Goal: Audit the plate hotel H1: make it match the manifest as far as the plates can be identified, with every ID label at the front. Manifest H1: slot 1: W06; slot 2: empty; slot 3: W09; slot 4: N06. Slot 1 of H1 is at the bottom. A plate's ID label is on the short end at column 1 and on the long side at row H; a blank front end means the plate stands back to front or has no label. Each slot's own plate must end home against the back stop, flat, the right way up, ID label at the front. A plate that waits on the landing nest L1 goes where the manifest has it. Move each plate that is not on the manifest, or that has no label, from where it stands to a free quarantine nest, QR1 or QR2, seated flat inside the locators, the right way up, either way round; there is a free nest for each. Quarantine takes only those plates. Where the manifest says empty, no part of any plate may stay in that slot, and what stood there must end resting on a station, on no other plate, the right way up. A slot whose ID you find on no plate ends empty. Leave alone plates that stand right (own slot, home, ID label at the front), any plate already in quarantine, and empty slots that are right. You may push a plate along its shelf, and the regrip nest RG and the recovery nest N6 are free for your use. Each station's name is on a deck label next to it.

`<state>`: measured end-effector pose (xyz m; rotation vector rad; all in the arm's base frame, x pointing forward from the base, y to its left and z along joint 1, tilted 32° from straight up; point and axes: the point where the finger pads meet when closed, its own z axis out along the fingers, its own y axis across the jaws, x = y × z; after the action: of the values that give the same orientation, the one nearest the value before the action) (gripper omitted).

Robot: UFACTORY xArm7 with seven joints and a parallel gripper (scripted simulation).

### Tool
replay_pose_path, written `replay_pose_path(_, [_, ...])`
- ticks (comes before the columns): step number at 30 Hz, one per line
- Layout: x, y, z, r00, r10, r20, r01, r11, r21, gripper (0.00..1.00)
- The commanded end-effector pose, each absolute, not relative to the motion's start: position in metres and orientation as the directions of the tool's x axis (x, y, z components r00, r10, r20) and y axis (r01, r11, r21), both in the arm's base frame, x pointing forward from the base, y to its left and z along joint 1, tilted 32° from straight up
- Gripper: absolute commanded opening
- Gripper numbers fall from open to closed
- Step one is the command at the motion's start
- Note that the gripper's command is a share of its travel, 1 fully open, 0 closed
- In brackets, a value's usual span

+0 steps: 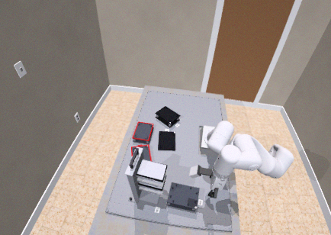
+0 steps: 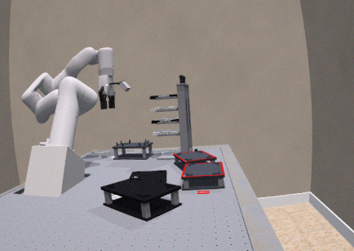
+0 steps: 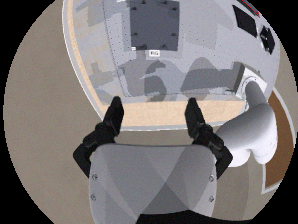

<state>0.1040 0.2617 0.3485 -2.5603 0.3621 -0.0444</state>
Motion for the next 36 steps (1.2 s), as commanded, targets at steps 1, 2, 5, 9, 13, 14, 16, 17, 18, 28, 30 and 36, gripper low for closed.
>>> replay_pose_path(1, [0.104, 0.263, 0.347, 0.963, -0.265, -0.042, -0.246, -0.812, -0.529, 1.00])
replay_pose_path(2, [0.104, 0.264, 0.345, 0.963, -0.265, -0.042, -0.246, -0.812, -0.529, 1.00])
replay_pose_path(5, [0.105, 0.267, 0.341, 0.963, -0.265, -0.042, -0.246, -0.812, -0.529, 1.00])
replay_pose_path(9, [0.106, 0.270, 0.335, 0.963, -0.265, -0.042, -0.246, -0.812, -0.529, 1.00])
replay_pose_path(13, [0.106, 0.274, 0.330, 0.963, -0.265, -0.042, -0.246, -0.812, -0.529, 1.00])
replay_pose_path(14, [0.107, 0.275, 0.328, 0.963, -0.265, -0.042, -0.246, -0.812, -0.529, 1.00])
replay_pose_path(16, [0.107, 0.276, 0.326, 0.963, -0.265, -0.042, -0.246, -0.812, -0.529, 1.00])
replay_pose_path(17, [0.107, 0.276, 0.326, 0.963, -0.265, -0.042, -0.246, -0.812, -0.529, 1.00])
replay_pose_path(18, [0.107, 0.276, 0.326, 0.963, -0.265, -0.042, -0.246, -0.812, -0.529, 1.00])
replay_pose_path(28, [0.109, 0.285, 0.311, 0.963, -0.265, -0.042, -0.246, -0.812, -0.529, 1.00])
replay_pose_path(30, [0.109, 0.287, 0.309, 0.963, -0.265, -0.042, -0.246, -0.812, -0.529, 1.00])
replay_pose_path(36, [0.110, 0.290, 0.303, 0.963, -0.265, -0.042, -0.246, -0.812, -0.529, 1.00])
